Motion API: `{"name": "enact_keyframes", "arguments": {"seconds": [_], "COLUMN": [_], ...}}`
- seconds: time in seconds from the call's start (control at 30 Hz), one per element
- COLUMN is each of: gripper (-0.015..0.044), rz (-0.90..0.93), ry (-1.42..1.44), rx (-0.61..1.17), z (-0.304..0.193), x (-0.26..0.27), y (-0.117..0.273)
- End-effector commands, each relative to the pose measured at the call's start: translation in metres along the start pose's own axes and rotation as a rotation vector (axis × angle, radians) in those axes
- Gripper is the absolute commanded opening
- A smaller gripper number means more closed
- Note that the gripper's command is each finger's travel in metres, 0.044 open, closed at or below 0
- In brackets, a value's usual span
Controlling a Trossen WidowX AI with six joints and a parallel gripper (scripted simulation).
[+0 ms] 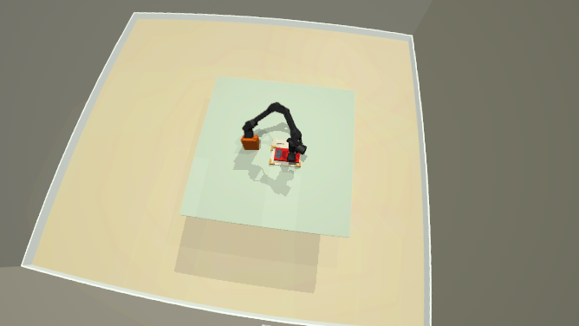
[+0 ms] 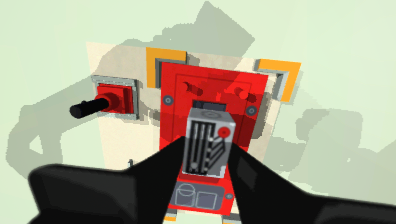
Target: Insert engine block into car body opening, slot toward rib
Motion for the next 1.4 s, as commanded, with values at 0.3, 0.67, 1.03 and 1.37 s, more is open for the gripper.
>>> {"name": "enact_keyframes", "arguments": {"seconds": [0.3, 0.67, 1.03, 1.37], "gripper": [0.0159, 0.0159, 0.0159, 0.0159], "rz": [-0.004, -0.004, -0.004, -0.004], "ry": [0.001, 0.013, -0.004, -0.003], "rx": [0.001, 0.001, 0.001, 0.001], "z": [0.0000, 0.0001, 0.0001, 0.0002], "x": [-0.0009, -0.0010, -0.0010, -0.0010], "y": [0.0001, -0.0022, -0.0052, -0.0078]}}
Point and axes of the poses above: the point midway between the two fingers, 35 mm back from their tips, its own y axis back along the fingers, its own x axis across the jaws, z = x × y, the point moved 3 cm from there along y, back along the fingers, and after that the axes turned 7 degrees about y, right-handed, at the moved point
